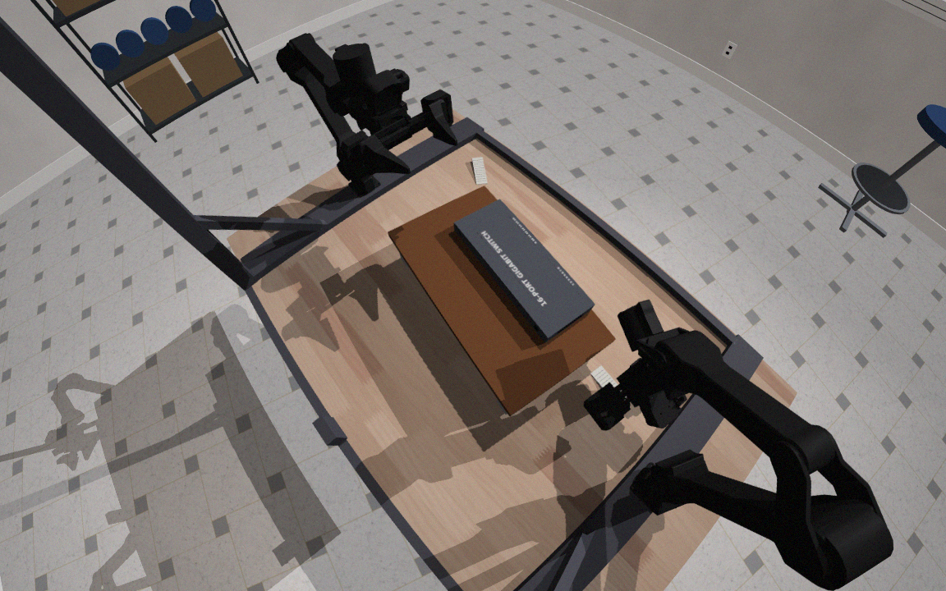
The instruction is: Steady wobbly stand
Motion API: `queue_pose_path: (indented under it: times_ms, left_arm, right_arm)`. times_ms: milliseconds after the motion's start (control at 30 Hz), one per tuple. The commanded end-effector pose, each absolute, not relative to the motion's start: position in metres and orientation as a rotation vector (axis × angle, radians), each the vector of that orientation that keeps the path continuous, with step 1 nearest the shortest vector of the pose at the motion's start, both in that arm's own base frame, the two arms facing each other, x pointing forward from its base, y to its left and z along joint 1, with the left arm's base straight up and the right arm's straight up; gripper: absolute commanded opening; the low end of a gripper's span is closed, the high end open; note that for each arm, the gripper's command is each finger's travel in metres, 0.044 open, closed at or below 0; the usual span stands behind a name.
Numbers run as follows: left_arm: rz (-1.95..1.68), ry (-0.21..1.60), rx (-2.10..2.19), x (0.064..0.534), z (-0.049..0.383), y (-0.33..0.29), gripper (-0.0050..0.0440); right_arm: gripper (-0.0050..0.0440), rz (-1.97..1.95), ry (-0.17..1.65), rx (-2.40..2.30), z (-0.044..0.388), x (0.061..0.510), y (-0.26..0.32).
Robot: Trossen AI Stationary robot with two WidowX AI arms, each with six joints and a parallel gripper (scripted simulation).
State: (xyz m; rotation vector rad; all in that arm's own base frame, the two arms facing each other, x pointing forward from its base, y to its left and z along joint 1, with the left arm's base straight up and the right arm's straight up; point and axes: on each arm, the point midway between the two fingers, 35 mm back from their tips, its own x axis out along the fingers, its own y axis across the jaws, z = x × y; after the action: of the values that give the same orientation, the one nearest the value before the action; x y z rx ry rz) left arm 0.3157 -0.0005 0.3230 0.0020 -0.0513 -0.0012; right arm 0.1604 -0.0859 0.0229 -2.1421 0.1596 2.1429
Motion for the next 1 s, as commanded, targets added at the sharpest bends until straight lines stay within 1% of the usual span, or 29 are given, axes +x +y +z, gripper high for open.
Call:
queue_pose_path:
  times_ms: [0, 100, 133, 233, 267, 333, 367, 567, 667, 800, 833, 900, 967]
  left_arm:
    - [0.001, -0.095, 0.003, 0.312, 0.34, 0.001, 0.04]
    - [0.001, -0.095, 0.003, 0.312, 0.34, 0.001, 0.04]
    - [0.001, -0.095, 0.003, 0.312, 0.34, 0.001, 0.04]
    - [0.001, -0.095, 0.003, 0.312, 0.34, 0.001, 0.04]
    - [0.001, -0.095, 0.003, 0.312, 0.34, 0.001, 0.04]
    - [0.001, -0.095, 0.003, 0.312, 0.34, 0.001, 0.04]
    - [0.001, -0.095, 0.003, 0.312, 0.34, 0.001, 0.04]
    - [0.001, -0.095, 0.003, 0.312, 0.34, 0.001, 0.04]
    - [0.001, -0.095, 0.003, 0.312, 0.34, 0.001, 0.04]
    - [0.001, -0.095, 0.003, 0.312, 0.34, 0.001, 0.04]
    - [0.001, -0.095, 0.003, 0.312, 0.34, 0.001, 0.0]
    - [0.001, -0.095, 0.003, 0.312, 0.34, 0.001, 0.0]
    - [0.001, -0.095, 0.003, 0.312, 0.34, 0.001, 0.0]
  right_arm:
    - [0.0186, 2.111, 0.183, -2.193, 0.038, 0.169, -0.09]
    - [0.0186, 2.119, 0.178, -2.181, 0.033, 0.167, -0.089]
    - [0.0186, 2.112, 0.182, -2.191, 0.051, 0.168, -0.09]
    - [0.0186, 2.113, 0.181, -2.19, 0.067, 0.17, -0.091]
    - [0.0186, 2.118, 0.179, -2.183, 0.056, 0.168, -0.09]
    - [0.0186, 2.118, 0.179, -2.183, 0.056, 0.168, -0.09]
    - [0.0186, 2.114, 0.181, -2.189, 0.072, 0.167, -0.089]
    - [0.0186, 2.113, 0.182, -2.19, 0.098, 0.167, -0.089]
    - [0.0186, 2.13, 0.172, -2.166, 0.081, 0.161, -0.087]
    - [0.0186, 2.136, 0.169, -2.157, 0.081, 0.162, -0.087]
    - [0.0186, 2.104, 0.148, -2.252, 0.093, 0.172, -0.089]
    - [0.0186, 2.104, 0.148, -2.252, 0.093, 0.172, -0.089]
    - [0.0186, 2.112, 0.092, -2.332, 0.101, 0.179, -0.091]
